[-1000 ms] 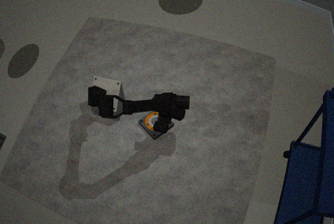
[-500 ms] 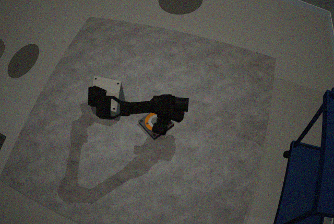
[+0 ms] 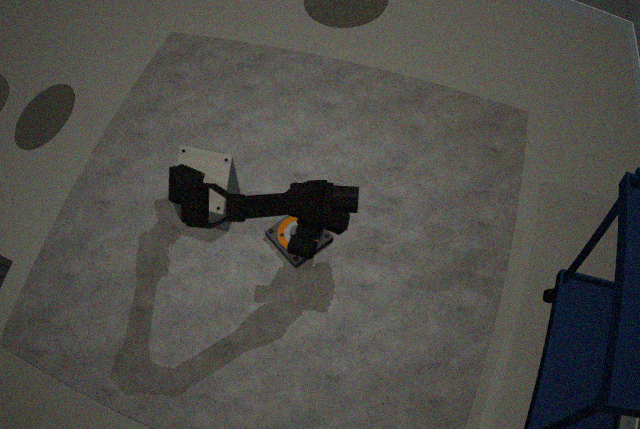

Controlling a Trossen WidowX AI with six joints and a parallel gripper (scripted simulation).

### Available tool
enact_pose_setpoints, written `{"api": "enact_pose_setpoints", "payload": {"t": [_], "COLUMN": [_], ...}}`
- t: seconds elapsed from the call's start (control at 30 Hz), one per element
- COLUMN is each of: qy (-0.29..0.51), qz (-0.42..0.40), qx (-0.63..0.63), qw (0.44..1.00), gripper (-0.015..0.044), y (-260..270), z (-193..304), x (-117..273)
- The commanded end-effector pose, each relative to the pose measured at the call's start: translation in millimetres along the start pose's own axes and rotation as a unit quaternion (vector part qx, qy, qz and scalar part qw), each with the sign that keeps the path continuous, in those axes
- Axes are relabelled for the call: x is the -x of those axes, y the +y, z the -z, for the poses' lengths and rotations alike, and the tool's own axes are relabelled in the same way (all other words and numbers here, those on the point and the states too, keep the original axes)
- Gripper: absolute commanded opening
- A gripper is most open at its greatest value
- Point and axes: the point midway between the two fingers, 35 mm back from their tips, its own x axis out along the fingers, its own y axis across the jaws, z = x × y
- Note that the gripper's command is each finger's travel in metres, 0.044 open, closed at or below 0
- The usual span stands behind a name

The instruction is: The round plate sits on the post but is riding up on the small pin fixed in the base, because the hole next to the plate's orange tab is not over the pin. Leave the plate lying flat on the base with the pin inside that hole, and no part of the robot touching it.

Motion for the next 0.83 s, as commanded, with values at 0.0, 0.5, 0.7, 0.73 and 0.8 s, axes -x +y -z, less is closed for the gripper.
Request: {"api": "enact_pose_setpoints", "payload": {"t": [0.0, 0.5, 0.7, 0.73, 0.8], "qy": [-0.010, -0.008, -0.008, -0.008, -0.008], "qz": [-0.002, 0.001, 0.001, 0.001, 0.001], "qx": [-0.005, 0.000, 0.000, 0.000, 0.000], "qw": [1.000, 1.000, 1.000, 1.000, 1.000], "gripper": [0.0000, 0.0000, 0.0000, 0.0000, 0.0000], "y": [-0.1, 1.1, 1.1, 1.1, 1.1], "z": [-0.8, 1.8, 1.8, 1.8, 1.8], "x": [26.1, 21.9, 21.9, 21.9, 21.9]}}
